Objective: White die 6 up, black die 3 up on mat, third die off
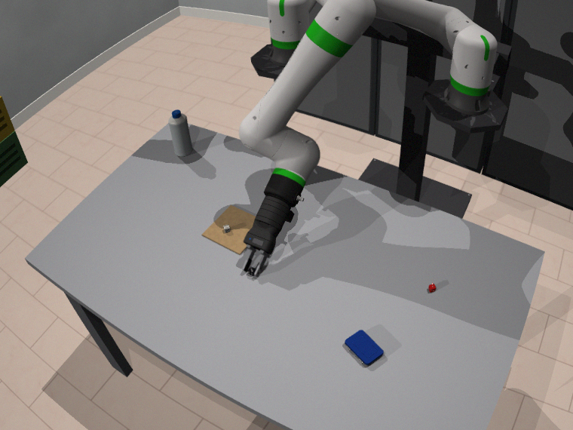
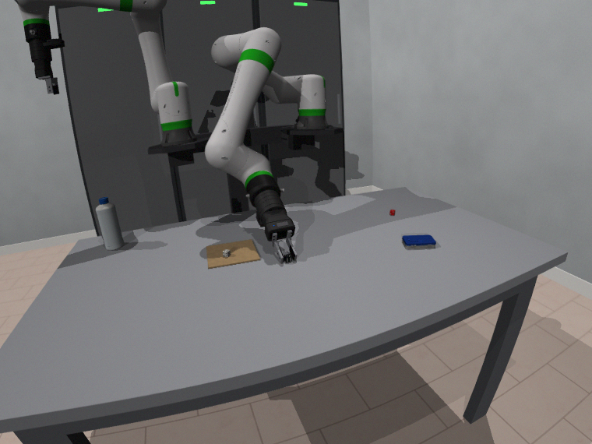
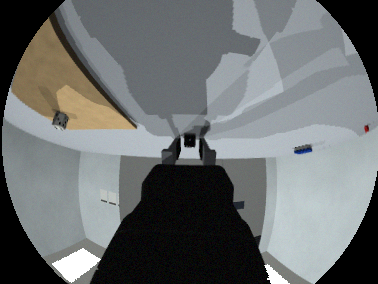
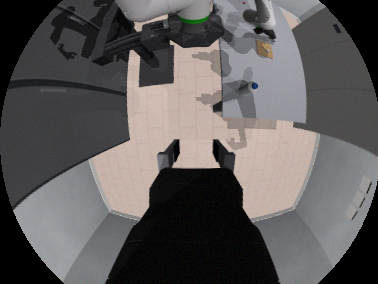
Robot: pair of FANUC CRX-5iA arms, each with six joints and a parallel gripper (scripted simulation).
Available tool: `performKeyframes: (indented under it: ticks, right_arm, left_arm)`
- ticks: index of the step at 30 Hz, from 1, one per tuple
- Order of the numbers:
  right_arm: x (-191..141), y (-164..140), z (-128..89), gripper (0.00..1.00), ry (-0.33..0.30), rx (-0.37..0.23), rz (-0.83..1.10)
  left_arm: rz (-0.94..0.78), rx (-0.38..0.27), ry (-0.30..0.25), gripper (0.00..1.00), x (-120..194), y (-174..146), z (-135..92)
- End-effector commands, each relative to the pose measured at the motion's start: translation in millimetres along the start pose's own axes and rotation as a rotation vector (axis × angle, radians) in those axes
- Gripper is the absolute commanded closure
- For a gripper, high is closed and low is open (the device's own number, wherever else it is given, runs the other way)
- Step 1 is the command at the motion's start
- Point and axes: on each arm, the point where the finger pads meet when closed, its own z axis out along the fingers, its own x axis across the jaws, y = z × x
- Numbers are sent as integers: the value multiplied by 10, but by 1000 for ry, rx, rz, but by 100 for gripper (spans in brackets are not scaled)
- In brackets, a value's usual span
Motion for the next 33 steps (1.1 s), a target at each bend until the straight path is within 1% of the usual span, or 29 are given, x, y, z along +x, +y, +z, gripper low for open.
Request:
performKeyframes:
  ticks: [1, 10, 13, 21, 24, 33]
  right_arm:
    - [-2, 2, -9, 0, 0, -2, 0]
    - [-2, 2, -9, 0, 0, -2, 0]
    - [-2, 2, -9, 0, 0, -2, 0]
    - [-2, 2, -9, 0, 0, -2, 0]
    - [-2, 2, -9, 0, 0, -2, 0]
    - [-2, 2, -9, 0, 0, -2, 0]
  left_arm:
    - [-1, -2, -1, 36, -7, 17, 0]
    - [-1, -2, -1, 36, -7, 17, -30]
    - [-1, -2, -1, 36, -7, 17, -100]
    - [-1, -2, -1, 36, -7, 17, -390]
    - [-1, -2, -1, 36, -7, 16, -466]
    - [-1, -2, -1, 36, -7, 19, -501]
